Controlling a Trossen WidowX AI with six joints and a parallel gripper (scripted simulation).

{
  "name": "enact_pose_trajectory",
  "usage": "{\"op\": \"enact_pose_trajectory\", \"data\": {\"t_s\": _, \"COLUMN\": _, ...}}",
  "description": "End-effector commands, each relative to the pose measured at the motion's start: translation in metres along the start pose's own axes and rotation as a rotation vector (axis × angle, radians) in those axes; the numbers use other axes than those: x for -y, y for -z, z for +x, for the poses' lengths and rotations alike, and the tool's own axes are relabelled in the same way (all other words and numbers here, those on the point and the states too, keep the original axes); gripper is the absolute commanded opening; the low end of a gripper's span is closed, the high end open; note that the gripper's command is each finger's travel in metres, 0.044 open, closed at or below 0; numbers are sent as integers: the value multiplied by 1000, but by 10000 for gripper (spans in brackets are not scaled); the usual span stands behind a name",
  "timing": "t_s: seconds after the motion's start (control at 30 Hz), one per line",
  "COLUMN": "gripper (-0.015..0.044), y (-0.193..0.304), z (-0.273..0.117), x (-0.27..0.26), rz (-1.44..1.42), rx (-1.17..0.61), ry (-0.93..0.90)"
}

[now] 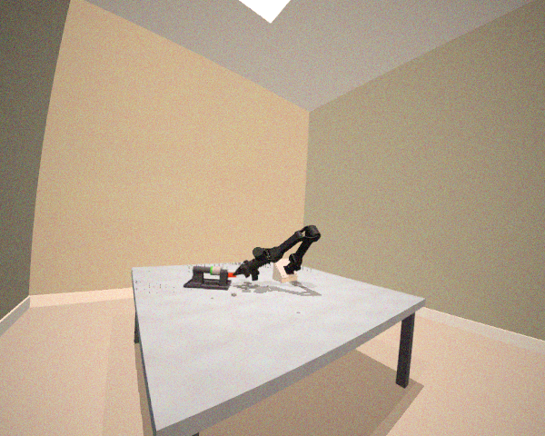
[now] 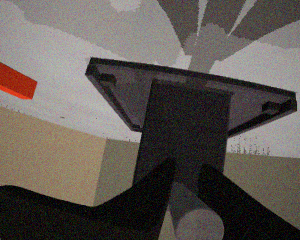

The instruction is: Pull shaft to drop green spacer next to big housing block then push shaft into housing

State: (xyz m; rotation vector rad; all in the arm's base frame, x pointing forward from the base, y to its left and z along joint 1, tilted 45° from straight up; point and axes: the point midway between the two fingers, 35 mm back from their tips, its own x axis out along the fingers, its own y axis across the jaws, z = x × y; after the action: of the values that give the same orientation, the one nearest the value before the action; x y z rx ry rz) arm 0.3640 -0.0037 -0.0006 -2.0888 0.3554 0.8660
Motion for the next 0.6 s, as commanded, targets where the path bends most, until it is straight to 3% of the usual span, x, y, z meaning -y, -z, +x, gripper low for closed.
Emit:
{"op": "enact_pose_trajectory", "data": {"t_s": 0.0, "gripper": 0, "y": -1, "z": -1, "x": 1, "rz": 3, "rx": 2, "ry": 3}}
{"op": "enact_pose_trajectory", "data": {"t_s": 0.57, "gripper": 0, "y": -2, "z": -2, "x": 1, "rz": 3, "rx": 2, "ry": 3}}
